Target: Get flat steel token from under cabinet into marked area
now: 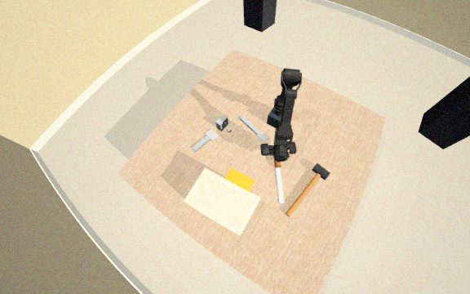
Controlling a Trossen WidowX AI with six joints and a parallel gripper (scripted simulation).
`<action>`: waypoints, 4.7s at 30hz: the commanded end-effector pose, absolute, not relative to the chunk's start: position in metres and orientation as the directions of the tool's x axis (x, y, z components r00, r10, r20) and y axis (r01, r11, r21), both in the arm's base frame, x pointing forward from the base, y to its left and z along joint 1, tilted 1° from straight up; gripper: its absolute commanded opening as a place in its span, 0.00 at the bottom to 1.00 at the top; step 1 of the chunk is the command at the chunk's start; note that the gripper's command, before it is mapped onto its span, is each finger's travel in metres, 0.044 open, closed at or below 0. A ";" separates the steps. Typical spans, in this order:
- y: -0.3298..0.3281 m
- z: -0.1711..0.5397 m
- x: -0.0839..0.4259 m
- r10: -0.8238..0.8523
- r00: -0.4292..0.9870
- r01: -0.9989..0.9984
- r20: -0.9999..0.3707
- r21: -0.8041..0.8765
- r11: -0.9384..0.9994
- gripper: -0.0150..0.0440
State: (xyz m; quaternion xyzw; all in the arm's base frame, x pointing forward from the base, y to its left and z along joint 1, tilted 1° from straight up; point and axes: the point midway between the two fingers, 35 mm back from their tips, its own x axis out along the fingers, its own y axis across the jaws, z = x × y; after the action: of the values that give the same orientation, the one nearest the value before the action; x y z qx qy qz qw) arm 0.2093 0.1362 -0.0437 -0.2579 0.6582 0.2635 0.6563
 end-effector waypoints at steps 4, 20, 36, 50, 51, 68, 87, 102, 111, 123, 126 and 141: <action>0.132 -0.043 0.214 0.008 -0.004 -0.696 -1.000 0.009 0.718 0.25; 0.119 -0.043 0.223 0.007 -0.003 -0.708 -1.000 0.007 0.706 0.25; 0.105 -0.044 0.232 0.006 -0.002 -0.711 -1.000 0.006 0.703 0.25; 0.093 -0.044 0.240 0.005 -0.002 -0.712 -1.000 0.005 0.702 0.25; 0.092 -0.044 0.240 0.005 -0.002 -0.712 -1.000 0.005 0.702 0.25; 0.077 -0.044 0.249 0.004 -0.001 -0.712 -1.000 0.004 0.702 0.25; 0.059 -0.044 0.253 0.003 -0.001 -0.712 -1.000 0.003 0.702 0.25; 0.044 -0.044 0.255 0.002 -0.001 -0.712 -1.000 0.002 0.702 0.25; 0.035 -0.044 0.256 0.001 -0.001 -0.712 -1.000 0.001 0.702 0.25; 0.023 -0.044 0.258 0.000 -0.001 -0.712 -1.000 0.001 0.702 0.25; 0.020 -0.044 0.258 0.000 0.000 -0.712 -1.000 0.000 0.702 0.25; 0.005 -0.044 0.260 -0.001 0.000 -0.712 -1.000 -0.001 0.702 0.25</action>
State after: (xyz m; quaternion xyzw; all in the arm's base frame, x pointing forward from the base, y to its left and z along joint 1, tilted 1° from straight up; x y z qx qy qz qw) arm 0.2585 0.0090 -0.0442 -0.2729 0.6534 0.2734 0.6511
